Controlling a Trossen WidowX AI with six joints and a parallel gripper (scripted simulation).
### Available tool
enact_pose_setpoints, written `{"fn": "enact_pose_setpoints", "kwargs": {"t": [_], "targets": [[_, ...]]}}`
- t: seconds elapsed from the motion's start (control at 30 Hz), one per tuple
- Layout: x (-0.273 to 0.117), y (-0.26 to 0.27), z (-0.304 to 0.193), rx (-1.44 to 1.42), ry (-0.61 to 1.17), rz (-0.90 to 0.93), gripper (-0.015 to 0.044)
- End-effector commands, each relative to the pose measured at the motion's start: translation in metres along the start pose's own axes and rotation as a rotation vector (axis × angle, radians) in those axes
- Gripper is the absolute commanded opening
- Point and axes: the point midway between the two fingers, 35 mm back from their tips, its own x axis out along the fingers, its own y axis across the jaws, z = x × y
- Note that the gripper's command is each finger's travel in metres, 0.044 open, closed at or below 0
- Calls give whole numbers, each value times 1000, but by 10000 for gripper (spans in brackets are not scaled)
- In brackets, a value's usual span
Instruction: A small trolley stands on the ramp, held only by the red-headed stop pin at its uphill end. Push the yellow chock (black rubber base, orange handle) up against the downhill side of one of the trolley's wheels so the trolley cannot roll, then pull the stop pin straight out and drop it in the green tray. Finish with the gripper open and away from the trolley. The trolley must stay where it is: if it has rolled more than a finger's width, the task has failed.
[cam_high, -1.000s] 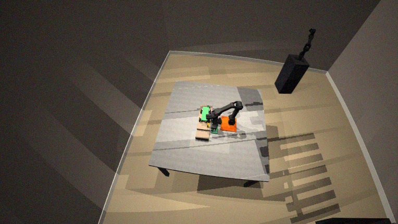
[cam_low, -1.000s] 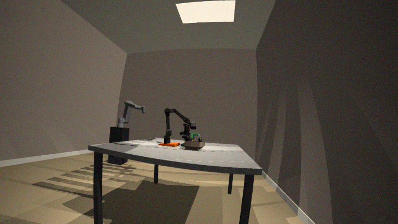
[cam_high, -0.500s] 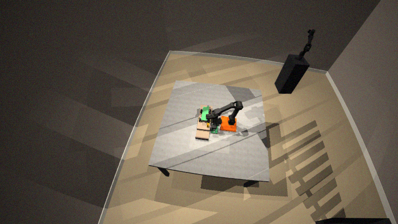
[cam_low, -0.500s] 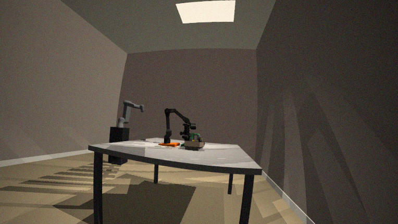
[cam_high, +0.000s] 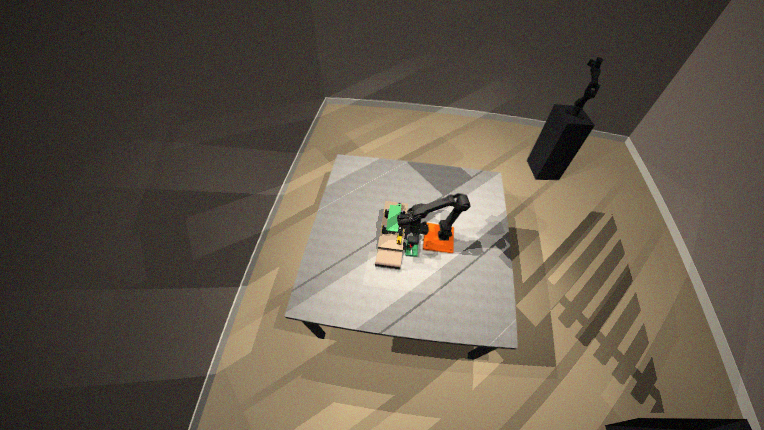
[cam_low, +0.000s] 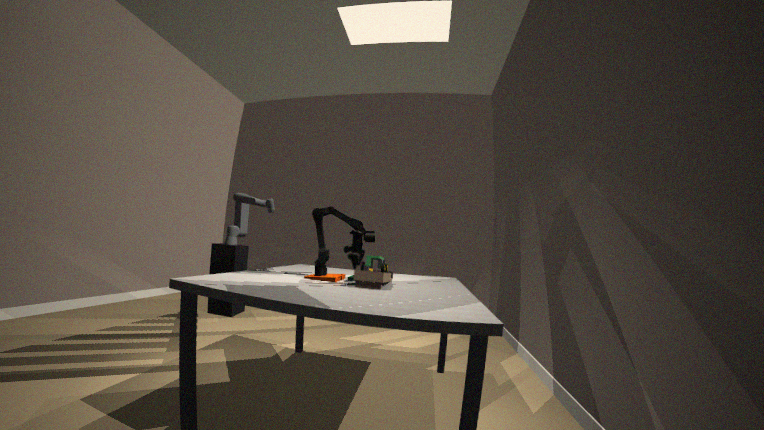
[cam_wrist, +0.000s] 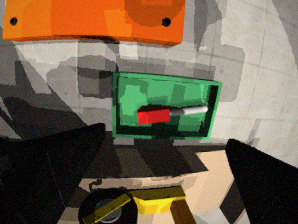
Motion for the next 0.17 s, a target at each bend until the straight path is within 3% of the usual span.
{"fn": "enact_pose_setpoints", "kwargs": {"t": [0.0,0.13], "targets": [[-14,-3,0,-8,8,-6,440],[-27,-5,2,-8,8,-6,440]]}}
